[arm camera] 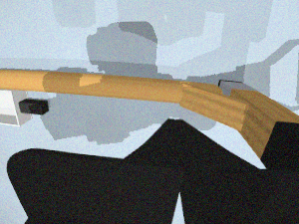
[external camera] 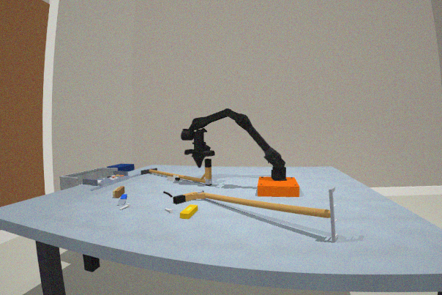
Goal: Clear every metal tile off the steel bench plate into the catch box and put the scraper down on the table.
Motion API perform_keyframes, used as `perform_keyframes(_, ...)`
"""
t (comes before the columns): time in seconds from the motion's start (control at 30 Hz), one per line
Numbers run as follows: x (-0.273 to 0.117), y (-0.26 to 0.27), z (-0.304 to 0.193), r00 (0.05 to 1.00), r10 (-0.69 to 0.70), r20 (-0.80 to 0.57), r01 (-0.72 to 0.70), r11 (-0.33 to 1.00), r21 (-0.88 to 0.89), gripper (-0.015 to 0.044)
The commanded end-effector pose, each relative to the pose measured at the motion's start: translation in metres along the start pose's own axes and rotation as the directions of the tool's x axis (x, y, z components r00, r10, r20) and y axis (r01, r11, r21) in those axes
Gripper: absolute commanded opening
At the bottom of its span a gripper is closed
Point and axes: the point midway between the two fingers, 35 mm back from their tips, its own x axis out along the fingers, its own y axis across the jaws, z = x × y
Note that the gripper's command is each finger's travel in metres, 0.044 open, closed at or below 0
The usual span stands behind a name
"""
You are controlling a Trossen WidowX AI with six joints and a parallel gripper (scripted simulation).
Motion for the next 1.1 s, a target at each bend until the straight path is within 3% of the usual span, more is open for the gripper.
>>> perform_keyframes(0.0,0.009,-0.002,0.0,1.0,-0.005,-0.002,0.005,1.0,0.005,0.0)
perform_keyframes(1.07,0.008,-0.025,-0.004,1.0,-0.007,-0.003,0.007,1.0,0.005,0.0)
